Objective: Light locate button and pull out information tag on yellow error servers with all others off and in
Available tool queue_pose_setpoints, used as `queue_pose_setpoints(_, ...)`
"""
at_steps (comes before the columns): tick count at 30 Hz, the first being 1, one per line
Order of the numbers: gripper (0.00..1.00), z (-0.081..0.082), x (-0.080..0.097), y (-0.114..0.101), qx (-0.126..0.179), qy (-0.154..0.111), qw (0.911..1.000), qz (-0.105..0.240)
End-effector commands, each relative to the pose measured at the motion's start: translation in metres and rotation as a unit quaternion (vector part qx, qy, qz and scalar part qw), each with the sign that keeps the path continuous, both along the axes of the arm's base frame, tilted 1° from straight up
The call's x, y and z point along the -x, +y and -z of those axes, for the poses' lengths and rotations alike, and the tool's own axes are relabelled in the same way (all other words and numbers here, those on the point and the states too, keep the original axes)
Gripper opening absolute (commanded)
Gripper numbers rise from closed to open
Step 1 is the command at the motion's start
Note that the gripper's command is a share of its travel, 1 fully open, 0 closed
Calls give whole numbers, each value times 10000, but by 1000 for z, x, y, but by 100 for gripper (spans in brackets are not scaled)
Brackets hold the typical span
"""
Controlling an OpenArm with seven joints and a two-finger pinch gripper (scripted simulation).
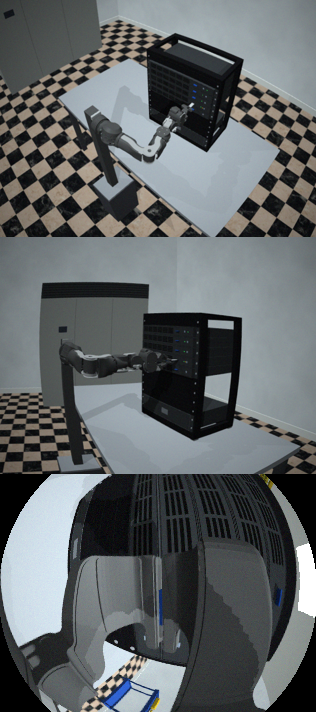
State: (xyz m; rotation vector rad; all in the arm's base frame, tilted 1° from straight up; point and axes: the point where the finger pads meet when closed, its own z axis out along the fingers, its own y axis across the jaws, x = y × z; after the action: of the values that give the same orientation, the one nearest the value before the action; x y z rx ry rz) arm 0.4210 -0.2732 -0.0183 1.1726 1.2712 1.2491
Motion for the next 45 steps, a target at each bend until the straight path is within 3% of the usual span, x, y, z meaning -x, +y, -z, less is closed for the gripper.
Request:
queue_pose_setpoints(1,0,-5,3,-3,11,-87,10000,27)
queue_pose_setpoints(8,0,-5,3,-3,11,-86,10000,26)
queue_pose_setpoints(9,10,-5,3,-3,11,-86,10000,26)
queue_pose_setpoints(37,10,-4,2,-2,1,-79,10000,12)
queue_pose_setpoints(41,10,-6,10,-4,9,-128,9999,48)
queue_pose_setpoints(45,10,-5,30,-4,-4,-135,9999,48)
